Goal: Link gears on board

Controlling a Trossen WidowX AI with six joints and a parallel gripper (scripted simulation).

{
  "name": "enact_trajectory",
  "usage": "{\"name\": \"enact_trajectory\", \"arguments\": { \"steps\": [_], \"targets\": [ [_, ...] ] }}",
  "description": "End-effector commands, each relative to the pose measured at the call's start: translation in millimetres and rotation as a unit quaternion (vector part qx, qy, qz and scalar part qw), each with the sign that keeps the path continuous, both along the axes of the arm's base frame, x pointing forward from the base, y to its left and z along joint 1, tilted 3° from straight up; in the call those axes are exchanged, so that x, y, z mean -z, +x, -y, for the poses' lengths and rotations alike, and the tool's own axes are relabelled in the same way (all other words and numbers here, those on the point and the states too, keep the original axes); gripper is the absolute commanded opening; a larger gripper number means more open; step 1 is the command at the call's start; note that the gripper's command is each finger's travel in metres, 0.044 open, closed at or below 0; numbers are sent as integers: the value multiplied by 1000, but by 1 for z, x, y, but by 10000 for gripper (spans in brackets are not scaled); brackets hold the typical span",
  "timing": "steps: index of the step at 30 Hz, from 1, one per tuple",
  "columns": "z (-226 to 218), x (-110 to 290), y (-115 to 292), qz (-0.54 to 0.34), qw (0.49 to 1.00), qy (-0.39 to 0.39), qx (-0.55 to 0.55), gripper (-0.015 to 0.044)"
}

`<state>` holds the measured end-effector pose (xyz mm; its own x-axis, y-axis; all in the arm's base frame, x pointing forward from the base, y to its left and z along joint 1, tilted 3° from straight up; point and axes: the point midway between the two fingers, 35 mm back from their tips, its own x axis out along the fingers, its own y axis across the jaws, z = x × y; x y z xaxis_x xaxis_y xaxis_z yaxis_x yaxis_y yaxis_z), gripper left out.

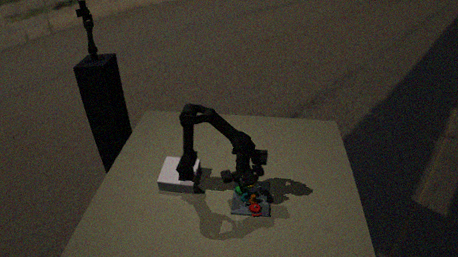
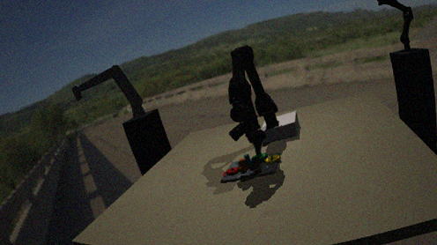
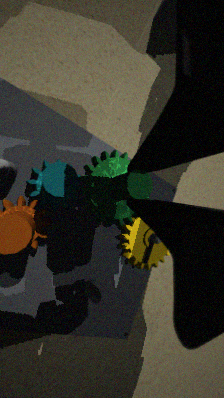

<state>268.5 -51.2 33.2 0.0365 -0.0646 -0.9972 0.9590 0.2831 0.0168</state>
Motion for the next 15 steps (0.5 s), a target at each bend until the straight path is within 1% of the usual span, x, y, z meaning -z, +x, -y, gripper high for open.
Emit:
{"name": "enact_trajectory", "arguments": {
  "steps": [1, 6, 15],
  "targets": [
    [0, 1, 0, 4, 999, 4, 37, 0],
    [0, 2, 1, 4, 999, 4, 46, 0],
    [-1, 3, 1, 1, 1000, 2, -17, 0]
  ]
}}
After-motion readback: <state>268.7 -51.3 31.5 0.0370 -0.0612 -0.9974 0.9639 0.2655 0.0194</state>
